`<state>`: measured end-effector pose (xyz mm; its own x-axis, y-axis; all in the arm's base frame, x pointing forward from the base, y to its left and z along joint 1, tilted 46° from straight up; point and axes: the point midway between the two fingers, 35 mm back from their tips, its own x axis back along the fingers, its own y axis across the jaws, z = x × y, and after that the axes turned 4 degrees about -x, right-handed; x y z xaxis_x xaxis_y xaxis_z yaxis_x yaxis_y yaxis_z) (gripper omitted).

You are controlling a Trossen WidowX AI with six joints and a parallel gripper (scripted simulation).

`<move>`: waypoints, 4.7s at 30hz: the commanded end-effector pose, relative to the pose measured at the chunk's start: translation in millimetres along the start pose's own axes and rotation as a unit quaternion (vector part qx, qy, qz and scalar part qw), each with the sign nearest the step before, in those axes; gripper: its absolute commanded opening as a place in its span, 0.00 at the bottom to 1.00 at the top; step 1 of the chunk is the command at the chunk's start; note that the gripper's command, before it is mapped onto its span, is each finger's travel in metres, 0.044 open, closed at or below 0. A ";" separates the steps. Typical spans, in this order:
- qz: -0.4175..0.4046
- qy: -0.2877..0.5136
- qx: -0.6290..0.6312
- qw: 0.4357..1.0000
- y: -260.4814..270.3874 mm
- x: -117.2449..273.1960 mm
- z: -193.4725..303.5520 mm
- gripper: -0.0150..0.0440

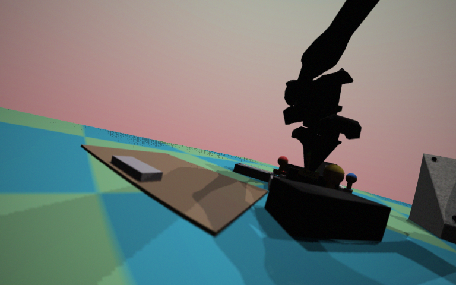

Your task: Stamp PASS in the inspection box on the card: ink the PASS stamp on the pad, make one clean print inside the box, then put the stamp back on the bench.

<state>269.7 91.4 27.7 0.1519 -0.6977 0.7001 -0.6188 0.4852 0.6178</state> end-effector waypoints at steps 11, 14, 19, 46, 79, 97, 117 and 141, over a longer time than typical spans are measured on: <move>-0.003 -0.001 -0.004 1.000 0.9 -10.0 1.0 0.25; -0.003 -0.001 -0.004 1.000 1.1 -12.0 1.1 0.25; -0.003 -0.001 -0.004 1.000 1.4 -15.2 1.4 0.25; -0.004 -0.002 -0.004 1.000 2.2 -23.6 1.8 0.25; -0.004 -0.002 -0.004 1.000 2.3 -26.6 1.9 0.25; -0.004 -0.002 -0.004 1.000 2.3 -27.6 1.9 0.25; -0.004 -0.002 -0.004 1.000 2.3 -27.6 1.9 0.25; -0.004 -0.002 -0.004 1.000 2.2 -22.5 1.8 0.25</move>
<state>263.2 108.2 11.8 0.1532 -0.7028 0.6947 -0.6083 0.4869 0.6268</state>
